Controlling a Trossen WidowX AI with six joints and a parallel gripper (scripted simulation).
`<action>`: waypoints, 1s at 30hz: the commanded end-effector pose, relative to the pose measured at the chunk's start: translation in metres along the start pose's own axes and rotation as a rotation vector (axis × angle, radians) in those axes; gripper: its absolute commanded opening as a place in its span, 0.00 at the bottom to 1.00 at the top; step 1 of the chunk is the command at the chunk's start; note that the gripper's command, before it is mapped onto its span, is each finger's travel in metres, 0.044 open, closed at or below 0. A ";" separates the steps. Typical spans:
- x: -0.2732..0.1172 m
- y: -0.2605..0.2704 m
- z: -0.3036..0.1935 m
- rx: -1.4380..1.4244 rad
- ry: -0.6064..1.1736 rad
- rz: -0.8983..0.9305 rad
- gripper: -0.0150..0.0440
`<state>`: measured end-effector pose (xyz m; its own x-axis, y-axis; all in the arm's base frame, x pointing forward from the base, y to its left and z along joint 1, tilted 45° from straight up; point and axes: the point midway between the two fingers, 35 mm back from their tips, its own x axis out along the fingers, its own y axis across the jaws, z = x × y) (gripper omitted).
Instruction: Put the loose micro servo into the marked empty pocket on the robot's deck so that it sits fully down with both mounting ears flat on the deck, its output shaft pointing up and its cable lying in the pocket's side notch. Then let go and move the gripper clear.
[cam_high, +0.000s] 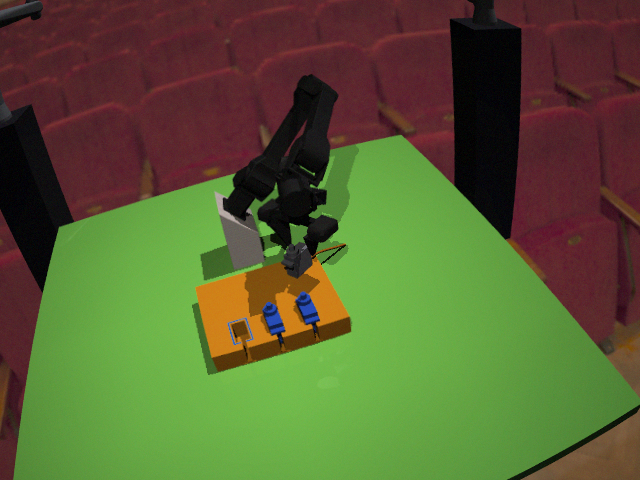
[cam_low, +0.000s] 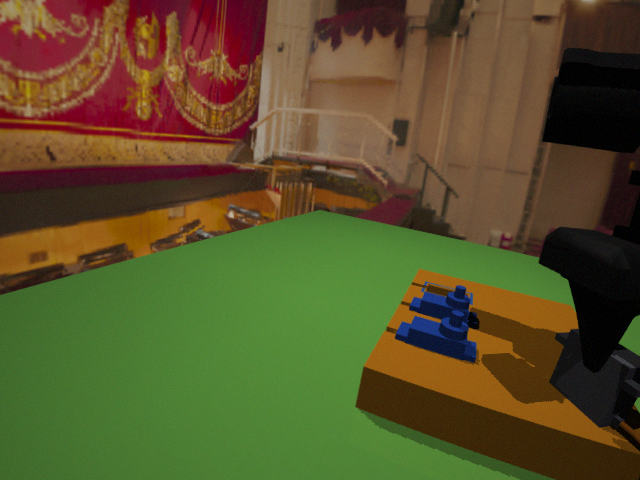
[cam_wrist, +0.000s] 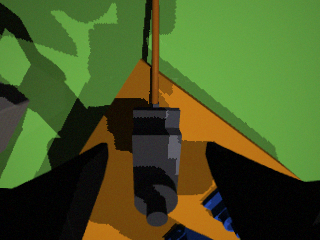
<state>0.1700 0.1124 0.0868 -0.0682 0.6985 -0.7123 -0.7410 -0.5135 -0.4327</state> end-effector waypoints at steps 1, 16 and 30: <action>0.002 0.001 0.001 0.006 -0.007 -0.002 0.64; -0.007 0.001 0.000 0.006 -0.005 -0.001 0.25; -0.028 0.009 0.008 0.007 -0.006 0.000 0.25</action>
<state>0.1604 0.0930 0.1047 -0.0787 0.7062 -0.7036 -0.7515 -0.5058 -0.4236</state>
